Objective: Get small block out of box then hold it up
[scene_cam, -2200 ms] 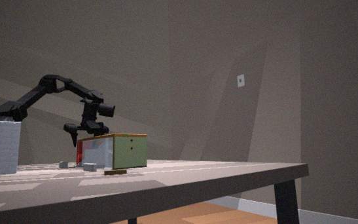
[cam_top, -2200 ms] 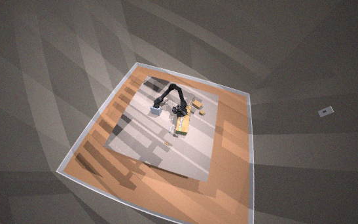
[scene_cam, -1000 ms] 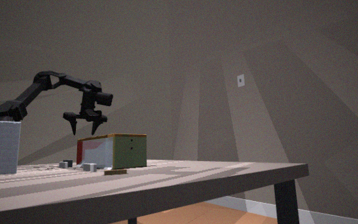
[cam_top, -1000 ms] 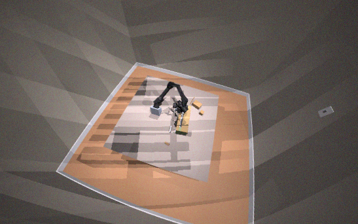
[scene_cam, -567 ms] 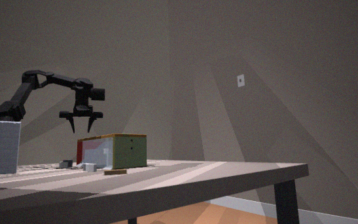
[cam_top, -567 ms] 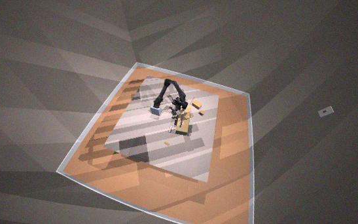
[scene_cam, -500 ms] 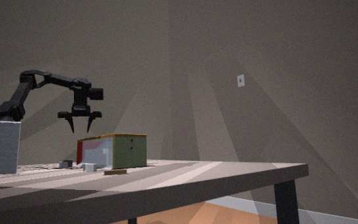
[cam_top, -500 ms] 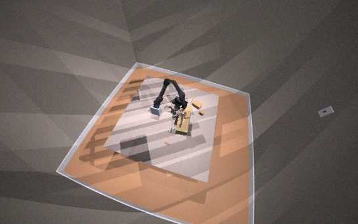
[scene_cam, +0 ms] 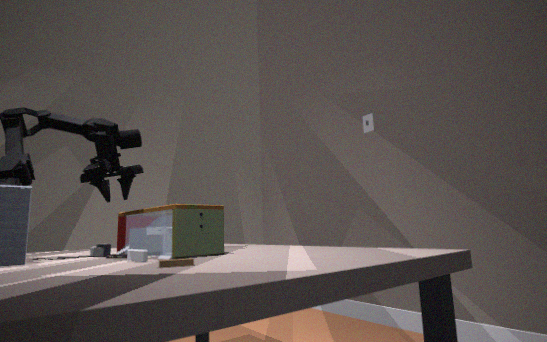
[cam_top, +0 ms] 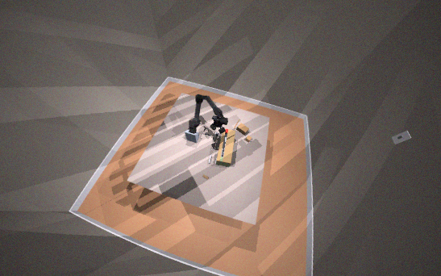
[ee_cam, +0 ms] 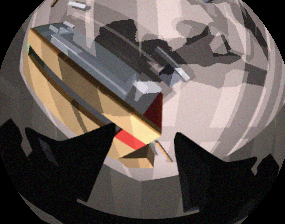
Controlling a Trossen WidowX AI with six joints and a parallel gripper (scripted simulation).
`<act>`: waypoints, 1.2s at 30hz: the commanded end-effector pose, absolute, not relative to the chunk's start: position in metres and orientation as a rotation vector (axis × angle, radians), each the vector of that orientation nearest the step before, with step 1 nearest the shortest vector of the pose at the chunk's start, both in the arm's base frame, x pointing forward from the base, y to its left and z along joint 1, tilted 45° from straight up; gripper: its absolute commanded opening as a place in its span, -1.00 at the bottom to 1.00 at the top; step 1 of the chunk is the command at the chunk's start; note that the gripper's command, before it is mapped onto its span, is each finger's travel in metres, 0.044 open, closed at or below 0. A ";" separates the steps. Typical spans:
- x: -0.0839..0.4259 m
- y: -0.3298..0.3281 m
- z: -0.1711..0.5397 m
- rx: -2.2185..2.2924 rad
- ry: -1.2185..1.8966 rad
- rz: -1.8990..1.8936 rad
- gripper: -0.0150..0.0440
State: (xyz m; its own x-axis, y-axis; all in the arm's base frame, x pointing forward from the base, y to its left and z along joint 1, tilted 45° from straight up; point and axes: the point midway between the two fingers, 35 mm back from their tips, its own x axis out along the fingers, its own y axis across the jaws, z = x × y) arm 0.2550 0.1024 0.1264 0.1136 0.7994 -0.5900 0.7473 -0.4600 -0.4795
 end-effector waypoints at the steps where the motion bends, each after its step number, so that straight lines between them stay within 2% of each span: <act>1: 0.233 0.109 0.133 -2.047 -0.954 1.349 0.47; 19: 0.232 0.110 0.132 -2.096 -1.009 1.335 0.47; 28: 0.232 0.122 0.119 -2.699 -1.904 0.962 0.47; 36: 0.230 0.132 0.108 -2.947 -2.842 0.150 0.47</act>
State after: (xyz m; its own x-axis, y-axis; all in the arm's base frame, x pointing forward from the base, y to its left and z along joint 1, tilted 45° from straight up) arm 0.2333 0.1217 0.1217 0.2534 0.7697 -0.5860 0.9472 -0.3203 -0.0111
